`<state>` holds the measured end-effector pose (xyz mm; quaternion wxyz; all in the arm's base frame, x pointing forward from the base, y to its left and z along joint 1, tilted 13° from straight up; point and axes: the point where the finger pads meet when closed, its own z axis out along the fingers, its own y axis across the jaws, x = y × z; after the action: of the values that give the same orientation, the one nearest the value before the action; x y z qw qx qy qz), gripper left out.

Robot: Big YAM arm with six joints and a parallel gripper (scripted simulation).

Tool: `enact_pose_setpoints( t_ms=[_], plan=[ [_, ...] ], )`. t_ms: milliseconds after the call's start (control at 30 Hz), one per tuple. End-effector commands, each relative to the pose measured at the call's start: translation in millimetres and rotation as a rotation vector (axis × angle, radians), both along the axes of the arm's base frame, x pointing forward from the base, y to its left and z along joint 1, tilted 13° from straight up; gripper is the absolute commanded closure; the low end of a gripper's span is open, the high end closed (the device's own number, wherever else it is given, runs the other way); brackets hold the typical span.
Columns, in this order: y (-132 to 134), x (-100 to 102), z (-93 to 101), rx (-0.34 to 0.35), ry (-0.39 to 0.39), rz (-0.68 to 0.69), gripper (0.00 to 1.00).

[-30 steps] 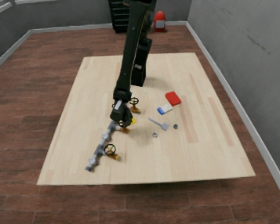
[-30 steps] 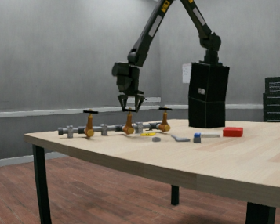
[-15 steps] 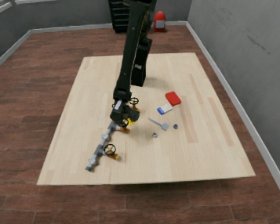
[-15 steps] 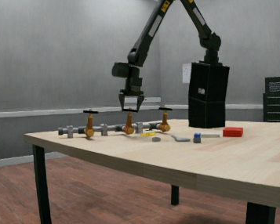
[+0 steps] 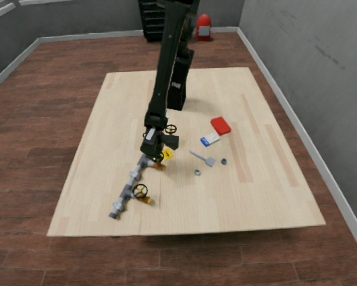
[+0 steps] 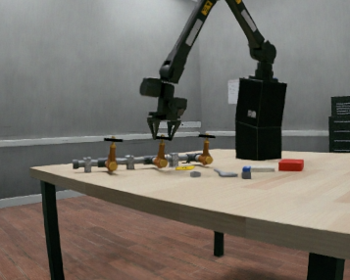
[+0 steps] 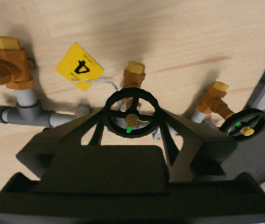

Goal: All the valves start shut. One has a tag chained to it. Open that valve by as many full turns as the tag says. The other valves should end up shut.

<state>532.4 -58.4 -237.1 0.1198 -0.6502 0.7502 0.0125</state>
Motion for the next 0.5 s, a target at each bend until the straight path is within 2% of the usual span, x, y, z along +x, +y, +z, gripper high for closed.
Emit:
enact_pose_setpoints(
  t_ms=[0,167,200,467],
  plan=[
    [1.5,2.3,2.6,-0.015,-0.014,0.091,1.00],
    [1.5,2.3,2.6,-0.015,-0.014,0.091,1.00],
    [1.5,2.3,2.6,-0.015,-0.014,0.091,0.00],
    [1.2,4.1,3.2,-0.015,-0.017,0.091,0.00]
  ],
)
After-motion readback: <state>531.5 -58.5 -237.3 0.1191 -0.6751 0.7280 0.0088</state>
